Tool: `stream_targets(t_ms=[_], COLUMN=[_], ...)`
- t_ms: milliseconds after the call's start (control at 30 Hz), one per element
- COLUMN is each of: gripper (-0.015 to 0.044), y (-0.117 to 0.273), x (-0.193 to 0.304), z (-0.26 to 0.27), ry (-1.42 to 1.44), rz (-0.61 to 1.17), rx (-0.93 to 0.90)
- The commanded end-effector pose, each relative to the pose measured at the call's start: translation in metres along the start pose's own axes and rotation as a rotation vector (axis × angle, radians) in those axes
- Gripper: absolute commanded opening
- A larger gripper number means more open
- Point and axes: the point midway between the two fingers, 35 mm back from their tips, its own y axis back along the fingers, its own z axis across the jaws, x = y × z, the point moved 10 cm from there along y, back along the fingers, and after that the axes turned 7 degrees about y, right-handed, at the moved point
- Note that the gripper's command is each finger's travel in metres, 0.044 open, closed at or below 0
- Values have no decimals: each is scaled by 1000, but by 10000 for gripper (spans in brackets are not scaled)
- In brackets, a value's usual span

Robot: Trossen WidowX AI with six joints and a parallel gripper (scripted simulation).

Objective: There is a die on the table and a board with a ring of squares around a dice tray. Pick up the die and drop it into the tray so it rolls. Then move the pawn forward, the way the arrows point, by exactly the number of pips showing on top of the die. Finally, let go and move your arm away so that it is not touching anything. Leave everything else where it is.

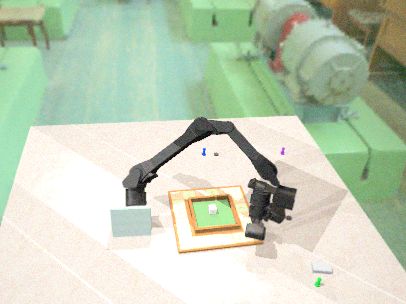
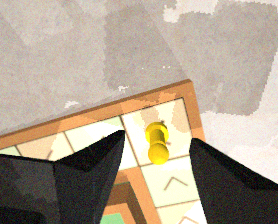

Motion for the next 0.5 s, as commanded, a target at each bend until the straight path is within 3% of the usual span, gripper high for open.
stream_targets(t_ms=[0, 67, 167, 300, 467], gripper=[315, 367, 440, 440, 440], y=[24, 47, 49, 57, 102], x=[-2, -2, -2, 6, 69], z=[-1, -1, -1, 0, 10], ry=[-3, -9, -10, 5, 112], rz=[1, 7, 7, 7, 7], rx=[1, -2, -2, 0, 10])
